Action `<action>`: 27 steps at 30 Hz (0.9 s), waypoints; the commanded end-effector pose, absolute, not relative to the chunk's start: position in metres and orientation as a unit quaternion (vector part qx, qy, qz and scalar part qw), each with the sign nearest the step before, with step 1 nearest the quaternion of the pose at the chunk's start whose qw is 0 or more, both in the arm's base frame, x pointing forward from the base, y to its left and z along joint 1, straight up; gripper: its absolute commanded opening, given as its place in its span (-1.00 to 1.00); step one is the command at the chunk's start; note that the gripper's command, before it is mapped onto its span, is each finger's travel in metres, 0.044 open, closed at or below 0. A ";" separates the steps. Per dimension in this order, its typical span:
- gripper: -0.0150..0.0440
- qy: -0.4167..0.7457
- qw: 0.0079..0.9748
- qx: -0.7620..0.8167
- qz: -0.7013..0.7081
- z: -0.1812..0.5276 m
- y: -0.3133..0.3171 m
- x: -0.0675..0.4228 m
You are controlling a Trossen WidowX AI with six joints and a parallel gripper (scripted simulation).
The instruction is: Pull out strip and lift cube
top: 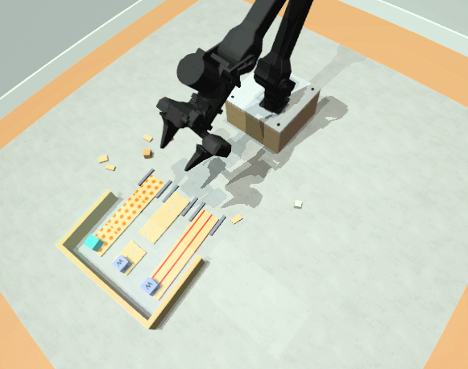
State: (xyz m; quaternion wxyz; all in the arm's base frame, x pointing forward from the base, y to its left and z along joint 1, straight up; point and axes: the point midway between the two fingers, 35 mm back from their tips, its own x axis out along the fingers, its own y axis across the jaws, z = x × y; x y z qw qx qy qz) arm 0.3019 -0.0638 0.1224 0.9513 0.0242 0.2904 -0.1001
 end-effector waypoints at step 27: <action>-0.49 0.690 0.723 0.008 -0.009 0.017 0.004 0.365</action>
